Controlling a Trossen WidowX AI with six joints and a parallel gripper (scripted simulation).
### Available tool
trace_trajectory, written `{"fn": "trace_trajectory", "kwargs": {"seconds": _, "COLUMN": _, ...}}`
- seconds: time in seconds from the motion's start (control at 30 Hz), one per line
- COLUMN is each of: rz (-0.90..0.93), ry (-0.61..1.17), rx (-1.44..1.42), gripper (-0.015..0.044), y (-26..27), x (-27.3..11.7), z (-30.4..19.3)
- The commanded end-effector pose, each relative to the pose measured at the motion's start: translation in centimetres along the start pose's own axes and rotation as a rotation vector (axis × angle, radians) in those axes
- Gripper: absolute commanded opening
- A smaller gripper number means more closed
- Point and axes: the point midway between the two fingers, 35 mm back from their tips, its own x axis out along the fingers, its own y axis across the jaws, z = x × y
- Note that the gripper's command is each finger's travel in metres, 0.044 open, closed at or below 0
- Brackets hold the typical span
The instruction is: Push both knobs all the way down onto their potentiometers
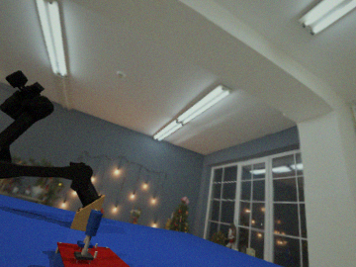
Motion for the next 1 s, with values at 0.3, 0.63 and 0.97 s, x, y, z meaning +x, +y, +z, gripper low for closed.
{"fn": "trace_trajectory", "kwargs": {"seconds": 0.3, "rz": -0.112, "ry": 0.169, "rx": 0.180, "gripper": 0.0138, "y": -1.7, "x": -0.7, "z": -6.4}}
{"fn": "trace_trajectory", "kwargs": {"seconds": 0.63, "rz": -0.274, "ry": 0.388, "rx": 0.350, "gripper": 0.0000, "y": -3.0, "x": -3.4, "z": -14.3}}
{"fn": "trace_trajectory", "kwargs": {"seconds": 0.97, "rz": -0.455, "ry": 0.593, "rx": 0.521, "gripper": 0.0000, "y": -3.6, "x": -7.7, "z": -21.3}}
